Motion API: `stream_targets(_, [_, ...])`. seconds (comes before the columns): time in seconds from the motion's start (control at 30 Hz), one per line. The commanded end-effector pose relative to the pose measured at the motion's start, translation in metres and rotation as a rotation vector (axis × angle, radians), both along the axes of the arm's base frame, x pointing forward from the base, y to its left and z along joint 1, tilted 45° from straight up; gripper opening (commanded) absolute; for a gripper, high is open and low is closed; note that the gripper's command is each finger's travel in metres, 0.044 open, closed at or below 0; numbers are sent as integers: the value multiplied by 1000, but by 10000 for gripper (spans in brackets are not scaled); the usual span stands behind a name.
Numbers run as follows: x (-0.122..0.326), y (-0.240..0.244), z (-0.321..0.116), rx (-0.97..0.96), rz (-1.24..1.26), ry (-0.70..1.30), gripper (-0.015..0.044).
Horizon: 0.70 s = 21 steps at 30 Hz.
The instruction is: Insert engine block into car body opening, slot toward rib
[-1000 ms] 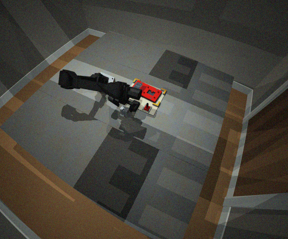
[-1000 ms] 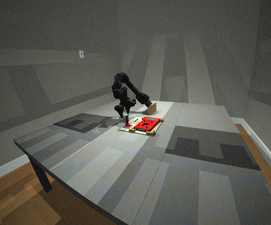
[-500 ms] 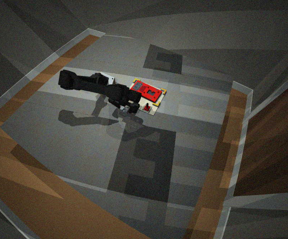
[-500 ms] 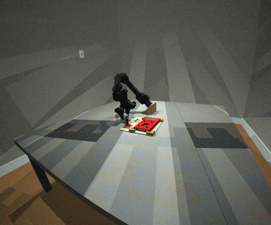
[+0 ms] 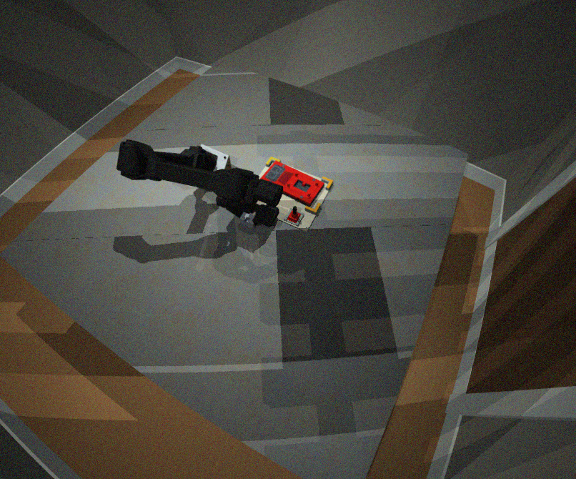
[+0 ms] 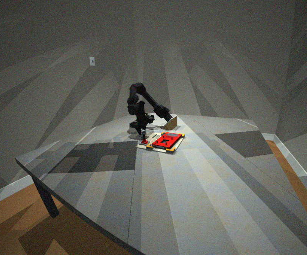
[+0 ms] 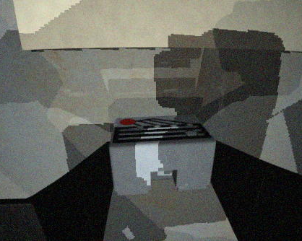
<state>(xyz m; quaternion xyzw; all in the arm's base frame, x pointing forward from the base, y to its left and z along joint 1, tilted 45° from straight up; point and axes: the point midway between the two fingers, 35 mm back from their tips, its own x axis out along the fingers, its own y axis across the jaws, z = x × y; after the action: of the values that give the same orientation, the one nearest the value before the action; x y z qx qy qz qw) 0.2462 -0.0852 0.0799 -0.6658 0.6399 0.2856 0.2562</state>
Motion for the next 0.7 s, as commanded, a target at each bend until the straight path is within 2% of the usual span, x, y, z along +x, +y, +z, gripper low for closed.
stream_targets(0.0, [3, 6, 5, 0, 3, -4, 26])
stream_targets(0.03, [4, 9, 7, 1, 4, -4, 0])
stream_targets(0.67, [11, 55, 43, 14, 25, 5, 0])
